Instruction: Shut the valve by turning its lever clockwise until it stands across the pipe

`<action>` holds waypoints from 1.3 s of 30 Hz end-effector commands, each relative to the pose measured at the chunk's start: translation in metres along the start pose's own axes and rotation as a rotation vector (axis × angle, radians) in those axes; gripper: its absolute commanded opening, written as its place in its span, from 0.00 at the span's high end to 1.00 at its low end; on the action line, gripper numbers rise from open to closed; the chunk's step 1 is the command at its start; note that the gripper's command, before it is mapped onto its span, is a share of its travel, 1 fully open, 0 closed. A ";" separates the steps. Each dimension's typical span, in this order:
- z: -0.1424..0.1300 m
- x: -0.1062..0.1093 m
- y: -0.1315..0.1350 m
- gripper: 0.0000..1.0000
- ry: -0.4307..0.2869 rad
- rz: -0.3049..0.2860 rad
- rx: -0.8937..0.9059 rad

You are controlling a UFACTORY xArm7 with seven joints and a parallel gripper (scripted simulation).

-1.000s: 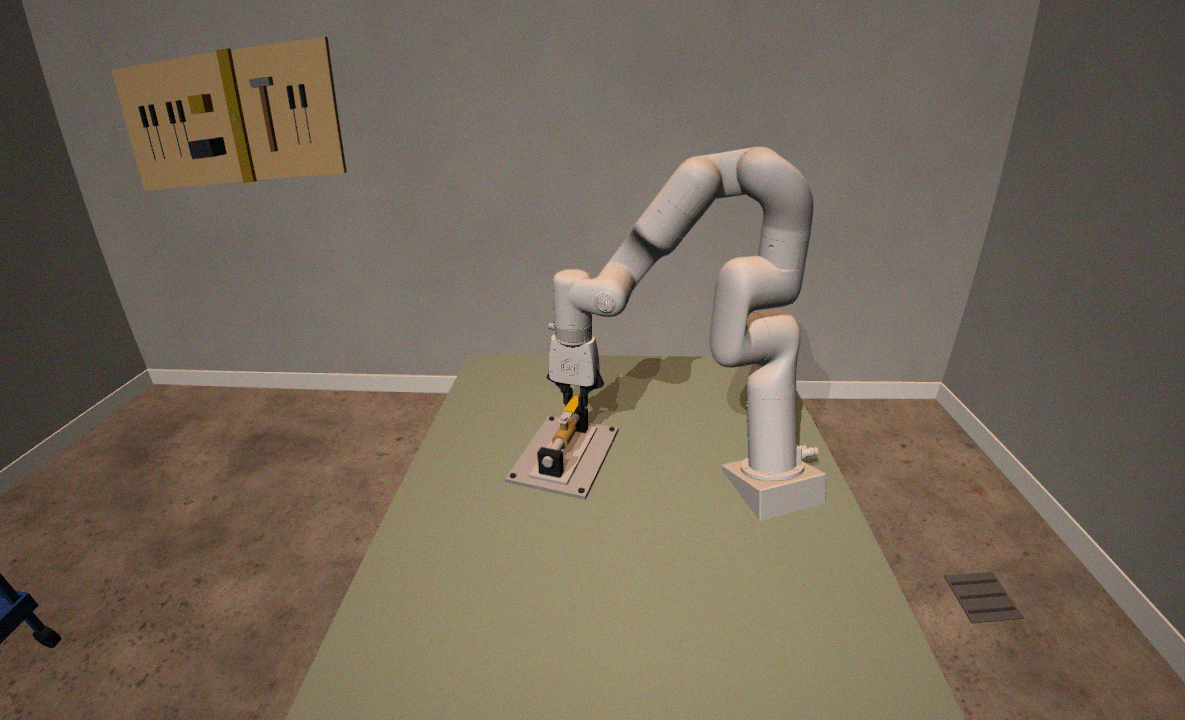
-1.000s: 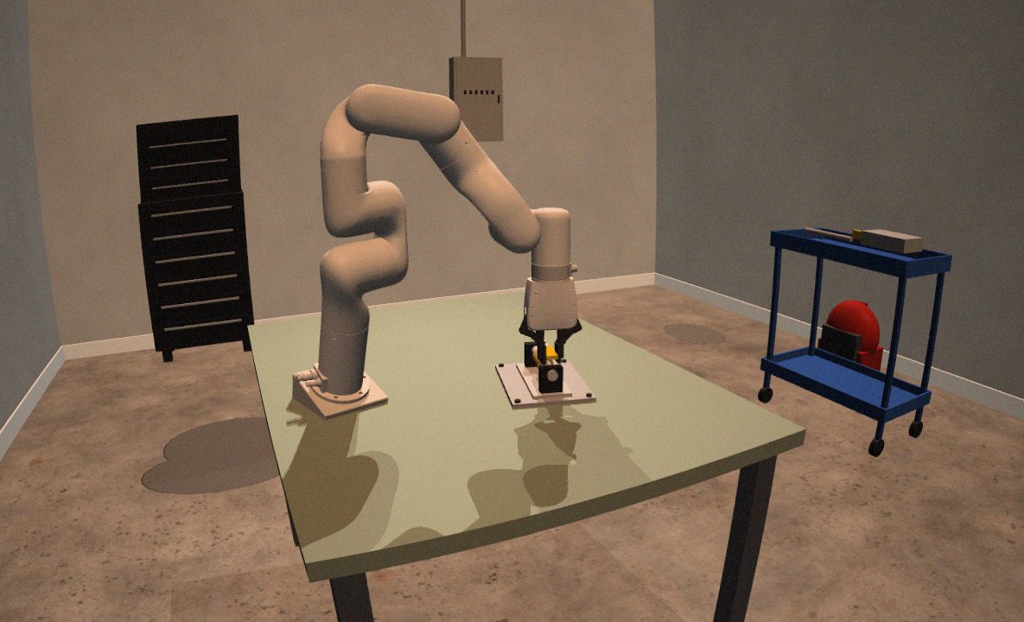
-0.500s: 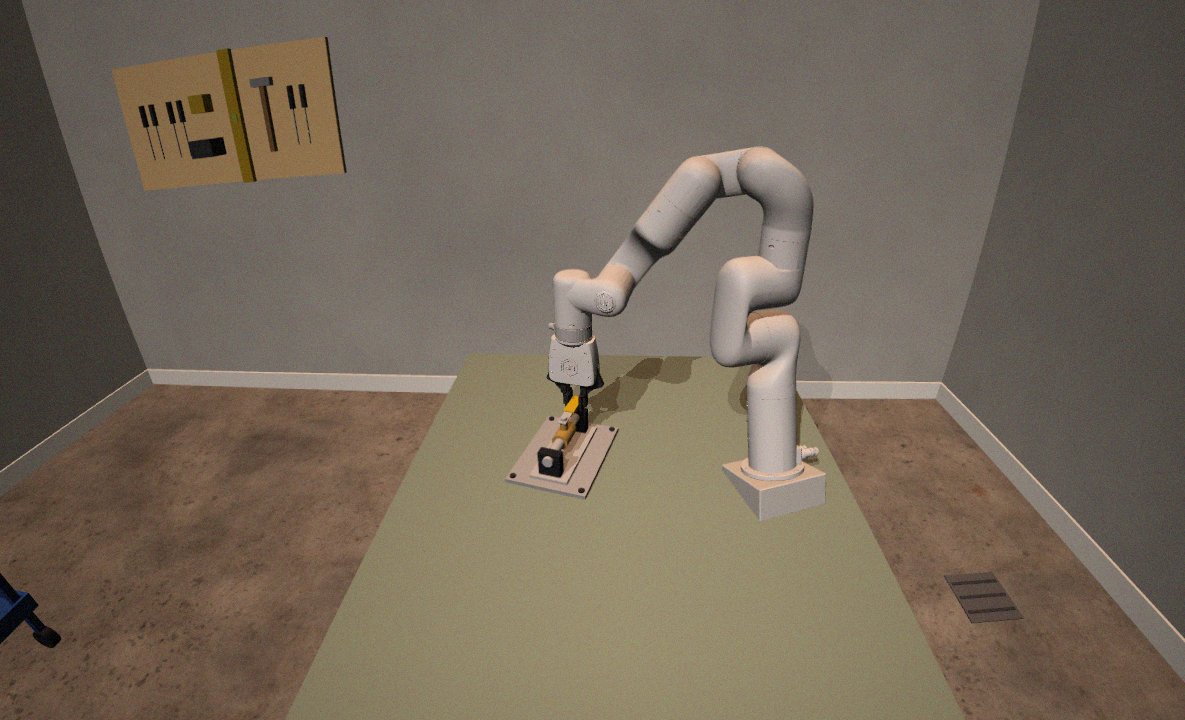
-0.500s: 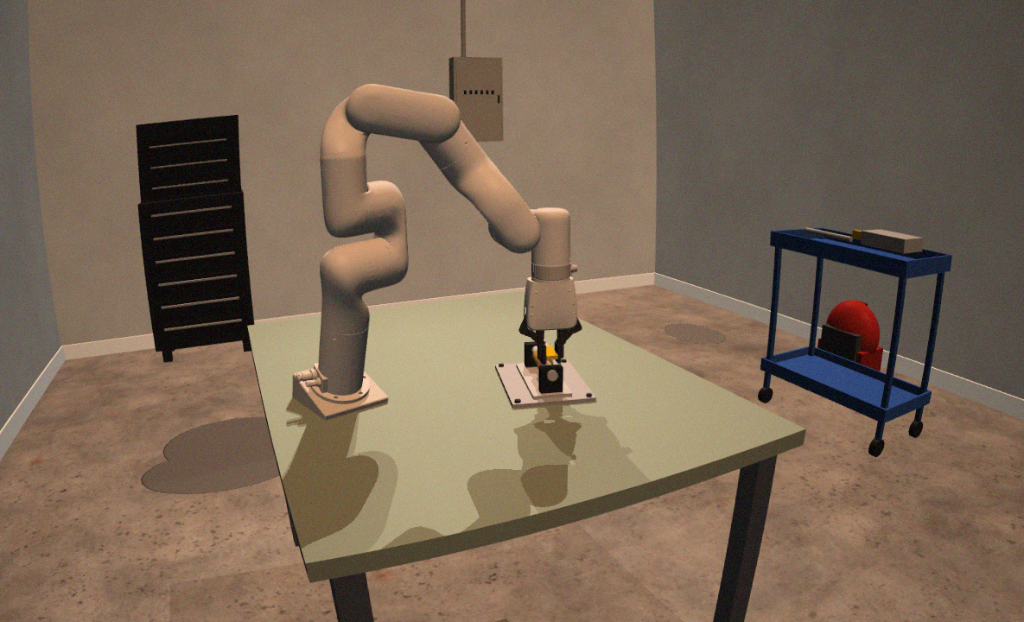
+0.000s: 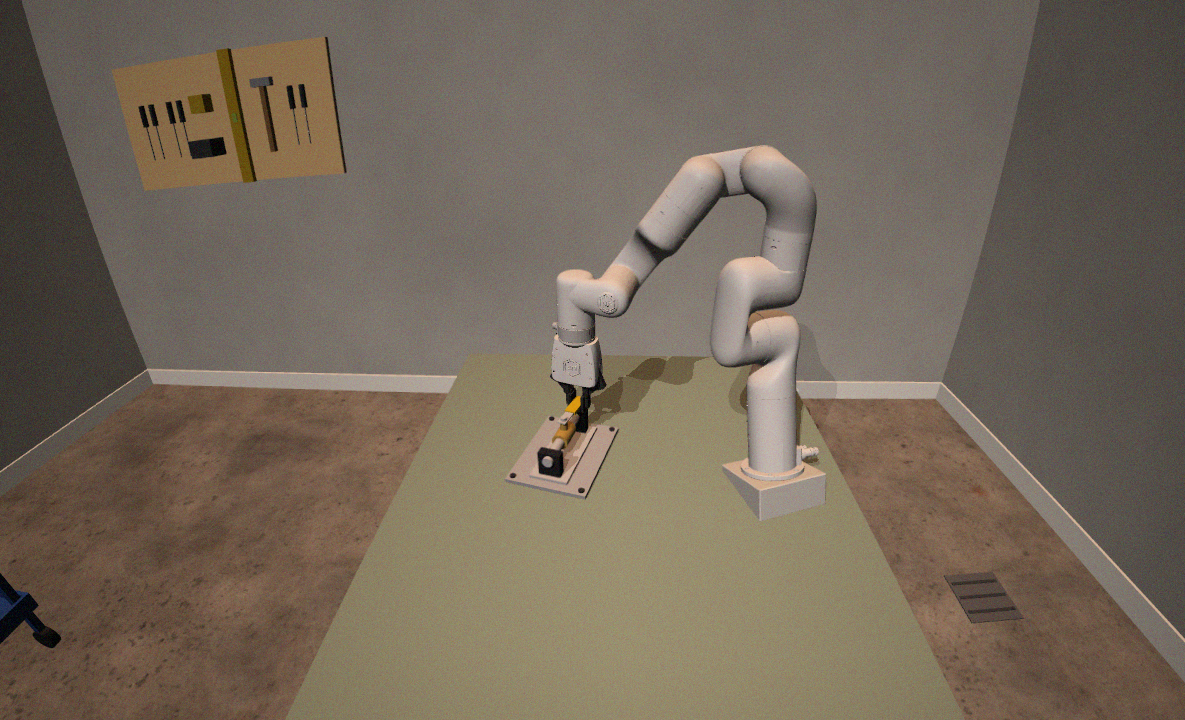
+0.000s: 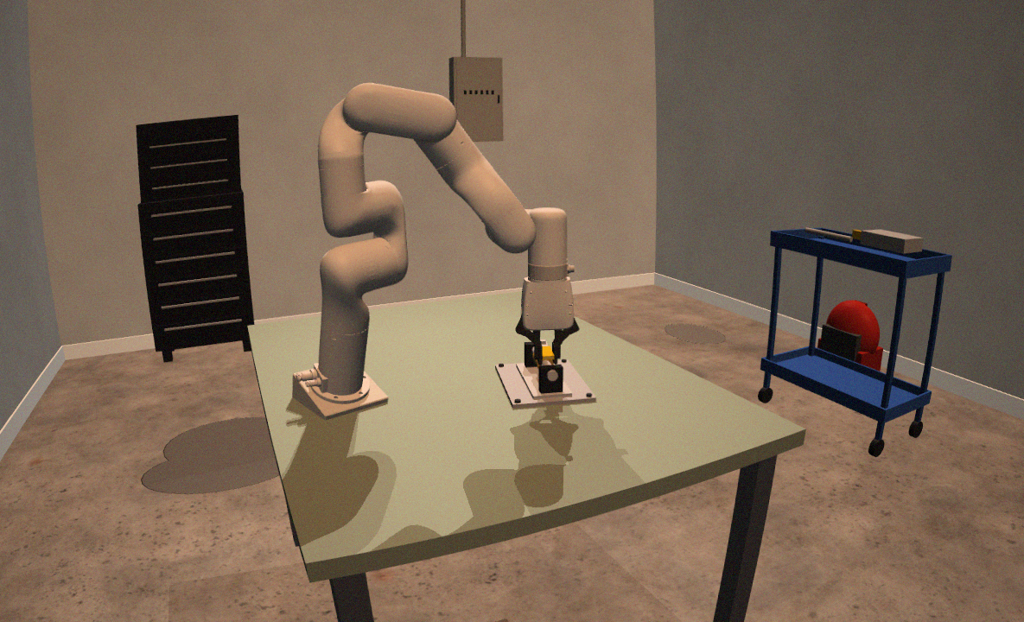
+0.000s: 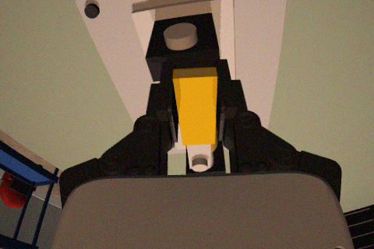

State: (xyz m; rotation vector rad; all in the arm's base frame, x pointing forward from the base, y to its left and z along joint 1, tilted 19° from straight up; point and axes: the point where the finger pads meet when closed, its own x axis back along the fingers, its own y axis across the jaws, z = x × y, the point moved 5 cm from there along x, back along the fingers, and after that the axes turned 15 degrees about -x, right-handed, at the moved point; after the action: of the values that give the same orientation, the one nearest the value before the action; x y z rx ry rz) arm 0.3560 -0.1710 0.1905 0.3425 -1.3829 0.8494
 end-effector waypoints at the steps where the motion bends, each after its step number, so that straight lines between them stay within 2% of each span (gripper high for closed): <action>1: 0.000 0.001 0.000 1.00 -0.001 0.002 -0.015; 39: 0.002 0.001 0.015 1.00 -0.001 0.002 -0.218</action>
State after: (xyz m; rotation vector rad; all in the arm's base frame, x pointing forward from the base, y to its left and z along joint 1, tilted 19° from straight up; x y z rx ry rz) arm 0.3432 -0.1622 0.1869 0.1783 -1.4580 0.6944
